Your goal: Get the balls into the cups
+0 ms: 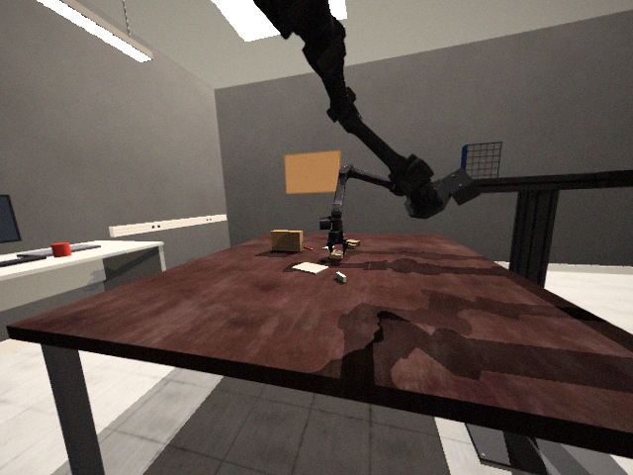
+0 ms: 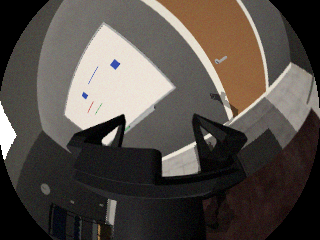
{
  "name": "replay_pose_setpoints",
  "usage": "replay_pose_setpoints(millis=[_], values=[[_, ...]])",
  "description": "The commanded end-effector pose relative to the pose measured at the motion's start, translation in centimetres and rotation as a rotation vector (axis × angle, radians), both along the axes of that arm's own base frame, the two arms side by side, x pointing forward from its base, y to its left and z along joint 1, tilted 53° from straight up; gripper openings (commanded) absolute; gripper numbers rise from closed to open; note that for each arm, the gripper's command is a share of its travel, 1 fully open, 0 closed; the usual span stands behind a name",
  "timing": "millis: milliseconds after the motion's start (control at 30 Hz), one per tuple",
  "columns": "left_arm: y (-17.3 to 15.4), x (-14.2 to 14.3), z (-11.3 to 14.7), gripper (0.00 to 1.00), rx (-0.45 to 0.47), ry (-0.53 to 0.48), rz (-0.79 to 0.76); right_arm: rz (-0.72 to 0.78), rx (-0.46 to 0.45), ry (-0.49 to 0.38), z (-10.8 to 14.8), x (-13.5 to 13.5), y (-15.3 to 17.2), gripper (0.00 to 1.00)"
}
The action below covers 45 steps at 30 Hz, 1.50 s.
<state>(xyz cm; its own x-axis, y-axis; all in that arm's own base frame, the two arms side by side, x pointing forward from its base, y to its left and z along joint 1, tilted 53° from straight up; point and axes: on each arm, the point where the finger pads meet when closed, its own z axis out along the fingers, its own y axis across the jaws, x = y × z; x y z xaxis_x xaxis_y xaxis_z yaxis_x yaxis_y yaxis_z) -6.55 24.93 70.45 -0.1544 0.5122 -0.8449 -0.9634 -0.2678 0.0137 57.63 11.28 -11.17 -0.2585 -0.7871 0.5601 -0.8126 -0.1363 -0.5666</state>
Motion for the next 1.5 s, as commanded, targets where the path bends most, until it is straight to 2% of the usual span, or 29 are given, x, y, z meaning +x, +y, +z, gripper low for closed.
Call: replay_pose_setpoints(millis=[0, 1167, 1467], values=[[-2.7, 0.2, 3.2, 1.0, 0.06, 0.003, 0.007, 0.002, 0.005, -0.01, 0.2, 0.5, 0.1, 0.68], [-2.7, 0.2, 3.2, 1.0, 0.06, 0.003, 0.007, 0.003, 0.005, -0.011, 0.3, 0.5, 0.2, 0.68], [-2.7, 0.2, 3.2, 1.0, 0.06, 0.003, 0.007, 0.021, 0.008, -0.014, 1.4, -0.5, 1.9, 0.68]])
